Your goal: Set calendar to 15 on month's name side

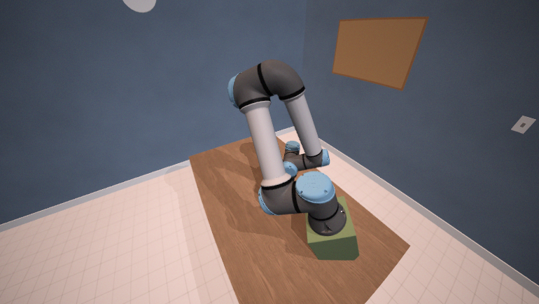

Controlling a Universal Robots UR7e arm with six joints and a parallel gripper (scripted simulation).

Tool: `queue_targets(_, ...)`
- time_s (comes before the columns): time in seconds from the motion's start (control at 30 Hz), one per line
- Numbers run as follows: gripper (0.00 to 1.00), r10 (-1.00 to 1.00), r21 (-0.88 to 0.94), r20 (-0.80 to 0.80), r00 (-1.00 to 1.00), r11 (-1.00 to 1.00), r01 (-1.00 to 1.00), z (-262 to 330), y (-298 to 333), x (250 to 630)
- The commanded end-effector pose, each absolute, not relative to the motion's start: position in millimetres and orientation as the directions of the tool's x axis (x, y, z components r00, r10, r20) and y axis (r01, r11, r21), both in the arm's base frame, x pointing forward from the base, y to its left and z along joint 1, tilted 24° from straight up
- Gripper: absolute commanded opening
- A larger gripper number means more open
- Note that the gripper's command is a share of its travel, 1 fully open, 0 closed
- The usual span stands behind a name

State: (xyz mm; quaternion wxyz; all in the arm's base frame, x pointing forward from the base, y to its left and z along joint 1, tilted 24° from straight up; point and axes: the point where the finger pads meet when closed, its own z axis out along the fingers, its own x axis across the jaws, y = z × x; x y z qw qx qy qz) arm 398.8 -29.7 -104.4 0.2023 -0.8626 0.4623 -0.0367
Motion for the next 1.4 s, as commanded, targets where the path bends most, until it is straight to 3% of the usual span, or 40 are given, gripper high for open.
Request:
queue_targets(0.0,0.57,-0.813,-0.383,-0.122,0.570,-0.491,-0.782,-104,-30,399)
queue_targets(1.37,0.57,-0.813,-0.383,-0.122,0.570,-0.491,-0.782,-26,-57,378)
